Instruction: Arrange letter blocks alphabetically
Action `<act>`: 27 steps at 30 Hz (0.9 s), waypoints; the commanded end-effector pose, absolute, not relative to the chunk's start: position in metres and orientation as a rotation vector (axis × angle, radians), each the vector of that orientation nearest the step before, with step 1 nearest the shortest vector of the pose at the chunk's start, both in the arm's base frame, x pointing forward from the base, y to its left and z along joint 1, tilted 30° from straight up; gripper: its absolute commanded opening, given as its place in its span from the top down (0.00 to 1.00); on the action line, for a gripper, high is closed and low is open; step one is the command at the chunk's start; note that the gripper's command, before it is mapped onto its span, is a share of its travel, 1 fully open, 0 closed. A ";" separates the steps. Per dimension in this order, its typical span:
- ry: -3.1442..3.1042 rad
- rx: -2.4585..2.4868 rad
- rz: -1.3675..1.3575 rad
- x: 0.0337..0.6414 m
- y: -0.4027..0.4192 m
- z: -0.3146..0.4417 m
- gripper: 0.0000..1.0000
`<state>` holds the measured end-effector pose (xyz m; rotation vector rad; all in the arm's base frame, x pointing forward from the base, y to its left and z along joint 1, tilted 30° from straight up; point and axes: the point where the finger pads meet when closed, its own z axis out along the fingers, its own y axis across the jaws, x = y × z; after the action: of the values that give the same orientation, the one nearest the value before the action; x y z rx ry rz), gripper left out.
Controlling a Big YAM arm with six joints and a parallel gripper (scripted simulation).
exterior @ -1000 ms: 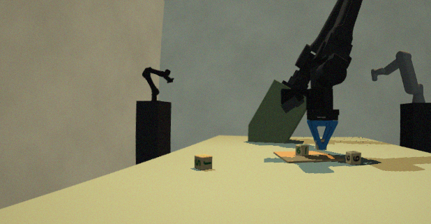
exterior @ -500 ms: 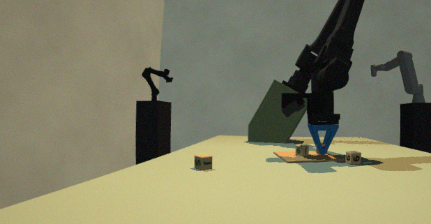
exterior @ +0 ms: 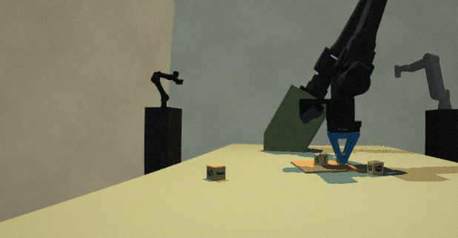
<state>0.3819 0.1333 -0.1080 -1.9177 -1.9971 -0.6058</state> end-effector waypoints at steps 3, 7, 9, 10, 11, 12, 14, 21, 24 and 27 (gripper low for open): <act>-2.001 -1.933 -0.634 0.392 0.134 -0.098 0.78; -2.003 -1.931 -0.635 0.392 0.135 -0.097 0.78; -2.005 -1.929 -0.636 0.393 0.136 -0.096 0.78; -2.006 -1.928 -0.636 0.393 0.136 -0.096 0.78; -2.007 -1.927 -0.636 0.393 0.137 -0.096 0.78; -2.007 -1.927 -0.636 0.393 0.137 -0.096 0.78; -2.008 -1.925 -0.637 0.393 0.137 -0.096 0.78; -2.010 -1.923 -0.637 0.394 0.138 -0.095 0.78; -2.010 -1.923 -0.637 0.394 0.138 -0.095 0.78; -2.010 -1.923 -0.637 0.394 0.138 -0.095 0.78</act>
<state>0.3820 0.1333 -0.1080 -1.9192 -1.9954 -0.6054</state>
